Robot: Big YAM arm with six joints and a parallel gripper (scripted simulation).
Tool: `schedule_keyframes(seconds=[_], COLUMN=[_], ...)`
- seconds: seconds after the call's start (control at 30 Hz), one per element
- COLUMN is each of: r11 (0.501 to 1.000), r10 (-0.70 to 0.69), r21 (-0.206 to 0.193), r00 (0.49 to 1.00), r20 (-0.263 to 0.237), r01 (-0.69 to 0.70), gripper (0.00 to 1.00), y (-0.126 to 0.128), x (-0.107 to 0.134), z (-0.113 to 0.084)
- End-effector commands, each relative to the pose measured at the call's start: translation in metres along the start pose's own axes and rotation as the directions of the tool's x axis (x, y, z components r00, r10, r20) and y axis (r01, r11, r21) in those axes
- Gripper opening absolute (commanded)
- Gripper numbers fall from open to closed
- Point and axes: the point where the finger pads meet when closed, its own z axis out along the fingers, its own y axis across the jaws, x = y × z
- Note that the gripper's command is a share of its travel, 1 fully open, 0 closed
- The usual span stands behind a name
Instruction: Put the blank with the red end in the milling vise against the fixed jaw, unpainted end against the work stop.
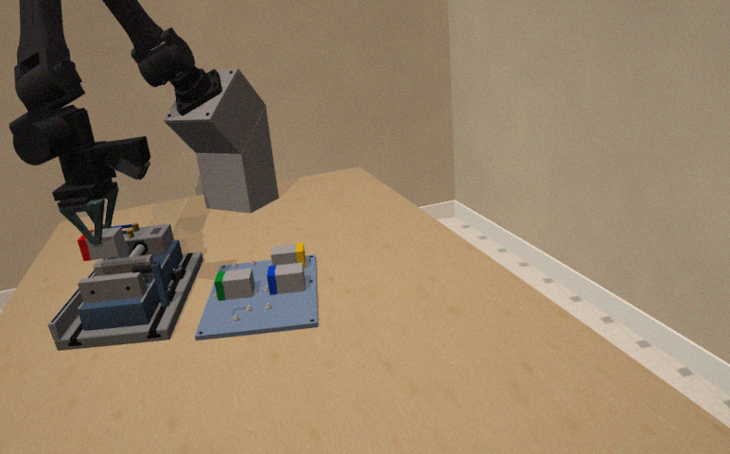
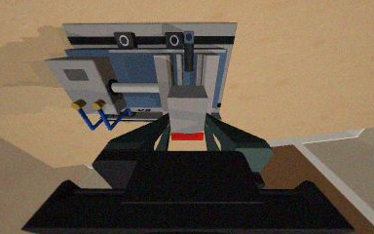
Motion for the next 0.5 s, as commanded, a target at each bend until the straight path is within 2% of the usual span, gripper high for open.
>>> schedule_keyframes(seconds=[0.0, 0.1, 0.23, 0.27, 0.37, 0.47], r11=[0.996, 0.999, 0.999, 0.997, 0.998, 0.999], r10=[0.026, 0.019, 0.015, 0.021, 0.017, 0.017], r21=[0.080, 0.049, 0.049, 0.079, 0.053, 0.045], r00=[1.000, 1.000, 1.000, 1.000, 1.000, 1.000], r20=[-0.012, -0.011, -0.008, -0.008, -0.009, -0.010], r01=[-0.025, -0.019, -0.015, -0.021, -0.016, -0.017], gripper=[0.00, 0.00, 0.00, 0.00, 0.00, 0.00], y=[-0.031, -0.025, -0.025, -0.031, -0.026, -0.023], x=[0.015, 0.012, 0.010, 0.011, 0.010, 0.011], z=[-0.018, -0.001, 0.000, -0.013, 0.001, 0.006])
